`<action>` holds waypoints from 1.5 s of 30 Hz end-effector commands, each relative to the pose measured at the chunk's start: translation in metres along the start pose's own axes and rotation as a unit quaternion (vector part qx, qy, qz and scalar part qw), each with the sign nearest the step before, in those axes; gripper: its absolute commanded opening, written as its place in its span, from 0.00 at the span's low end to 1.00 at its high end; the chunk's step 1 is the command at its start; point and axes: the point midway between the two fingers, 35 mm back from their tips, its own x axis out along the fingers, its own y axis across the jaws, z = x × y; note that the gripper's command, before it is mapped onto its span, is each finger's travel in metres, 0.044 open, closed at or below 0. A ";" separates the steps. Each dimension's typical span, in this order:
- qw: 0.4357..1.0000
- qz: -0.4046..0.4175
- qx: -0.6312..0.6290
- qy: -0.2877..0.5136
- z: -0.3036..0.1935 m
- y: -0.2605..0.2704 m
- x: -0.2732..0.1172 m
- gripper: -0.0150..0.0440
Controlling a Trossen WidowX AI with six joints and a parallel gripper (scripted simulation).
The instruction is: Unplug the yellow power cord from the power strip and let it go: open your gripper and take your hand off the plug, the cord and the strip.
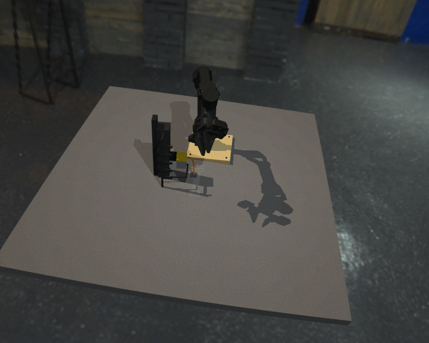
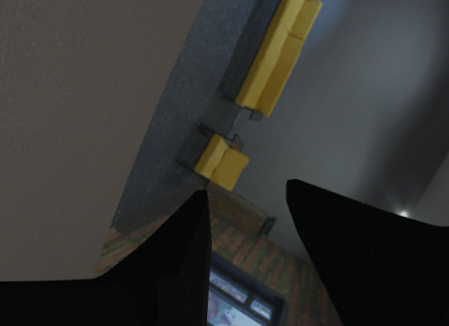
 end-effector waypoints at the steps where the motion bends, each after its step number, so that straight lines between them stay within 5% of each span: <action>1: 0.992 0.108 0.044 -0.043 0.017 0.062 0.002 0.53; 15: 0.837 0.493 0.202 -0.123 0.076 0.244 -0.080 0.53; 45: 0.835 0.497 0.203 -0.122 0.050 0.259 -0.081 0.53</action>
